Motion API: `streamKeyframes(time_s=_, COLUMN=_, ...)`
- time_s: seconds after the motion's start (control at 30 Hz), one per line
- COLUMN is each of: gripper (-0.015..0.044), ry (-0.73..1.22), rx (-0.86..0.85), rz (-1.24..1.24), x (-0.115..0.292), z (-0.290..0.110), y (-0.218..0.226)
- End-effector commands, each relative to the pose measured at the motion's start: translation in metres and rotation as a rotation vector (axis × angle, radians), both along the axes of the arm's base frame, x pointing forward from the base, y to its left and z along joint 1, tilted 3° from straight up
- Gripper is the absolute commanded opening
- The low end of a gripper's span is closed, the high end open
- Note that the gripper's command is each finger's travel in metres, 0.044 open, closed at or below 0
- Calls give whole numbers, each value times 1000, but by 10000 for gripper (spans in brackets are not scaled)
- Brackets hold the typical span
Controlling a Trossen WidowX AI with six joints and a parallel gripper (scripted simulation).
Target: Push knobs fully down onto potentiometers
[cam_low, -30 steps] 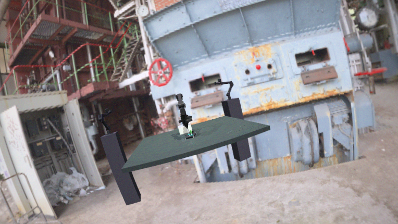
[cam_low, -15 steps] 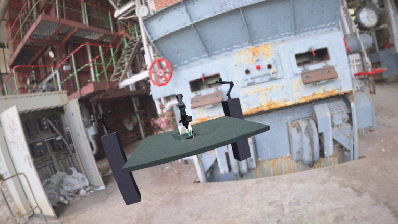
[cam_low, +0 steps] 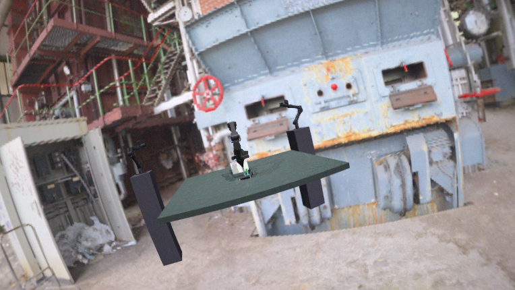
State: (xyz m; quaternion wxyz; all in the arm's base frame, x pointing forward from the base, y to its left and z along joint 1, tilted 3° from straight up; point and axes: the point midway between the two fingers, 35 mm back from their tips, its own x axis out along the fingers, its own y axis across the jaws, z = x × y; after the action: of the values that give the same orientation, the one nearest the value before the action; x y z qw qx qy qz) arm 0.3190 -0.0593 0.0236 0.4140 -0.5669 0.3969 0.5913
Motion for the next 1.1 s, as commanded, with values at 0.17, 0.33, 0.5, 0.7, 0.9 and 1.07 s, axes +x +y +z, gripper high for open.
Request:
streamKeyframes(time_s=0.17, gripper=0, ry=-1, rx=-4, rz=4, x=0, z=-1, y=0)
streamKeyframes(time_s=0.33, gripper=0, ry=-1, rx=-4, rz=4, x=0, z=-1, y=0)
streamKeyframes(time_s=0.5, gripper=0, ry=-1, rx=-4, rz=4, x=0, z=-1, y=0)
streamKeyframes(time_s=0.7, gripper=0, ry=-1, rx=-4, rz=4, x=0, z=-4, y=0)
streamKeyframes(time_s=0.9, gripper=0, ry=-1, rx=-4, rz=4, x=0, z=-7, y=0)
streamKeyframes(time_s=1.07, gripper=0, ry=-1, rx=-4, rz=4, x=0, z=-7, y=0)
